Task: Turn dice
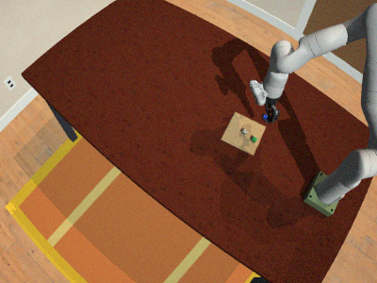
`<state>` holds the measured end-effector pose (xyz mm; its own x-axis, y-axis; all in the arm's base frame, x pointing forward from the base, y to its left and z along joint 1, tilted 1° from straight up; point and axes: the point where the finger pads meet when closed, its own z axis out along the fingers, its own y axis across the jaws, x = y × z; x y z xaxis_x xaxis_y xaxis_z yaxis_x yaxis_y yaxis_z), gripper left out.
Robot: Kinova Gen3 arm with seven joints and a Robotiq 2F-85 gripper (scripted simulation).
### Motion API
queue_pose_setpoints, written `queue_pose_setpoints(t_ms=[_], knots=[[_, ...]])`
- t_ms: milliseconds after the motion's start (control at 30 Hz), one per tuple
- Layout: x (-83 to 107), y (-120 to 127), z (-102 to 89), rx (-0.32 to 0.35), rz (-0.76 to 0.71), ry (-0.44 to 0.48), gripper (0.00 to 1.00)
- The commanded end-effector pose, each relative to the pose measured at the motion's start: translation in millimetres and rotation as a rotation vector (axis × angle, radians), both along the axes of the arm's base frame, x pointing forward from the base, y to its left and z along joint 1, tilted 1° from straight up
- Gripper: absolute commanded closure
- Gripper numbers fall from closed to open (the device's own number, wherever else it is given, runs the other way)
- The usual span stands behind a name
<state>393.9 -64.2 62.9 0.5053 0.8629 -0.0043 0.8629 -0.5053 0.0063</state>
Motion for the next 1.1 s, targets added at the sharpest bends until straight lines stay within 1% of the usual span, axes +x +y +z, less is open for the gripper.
queue_pose_setpoints(t_ms=[0, 267, 500, 800, 1067], knots=[[-2.2, -7.9, -1.6, 0.008, -0.006, 0.005, 0.0], [-5.3, -26.0, -3.9, 0.007, 0.223, -0.002, 0.0], [-6.9, -36.7, -4.9, 0.006, 0.356, -0.008, 0.0], [-7.7, -42.0, -5.3, 0.005, 0.422, -0.012, 0.0], [-7.9, -43.2, -5.4, 0.004, 0.436, -0.012, 0.0]])
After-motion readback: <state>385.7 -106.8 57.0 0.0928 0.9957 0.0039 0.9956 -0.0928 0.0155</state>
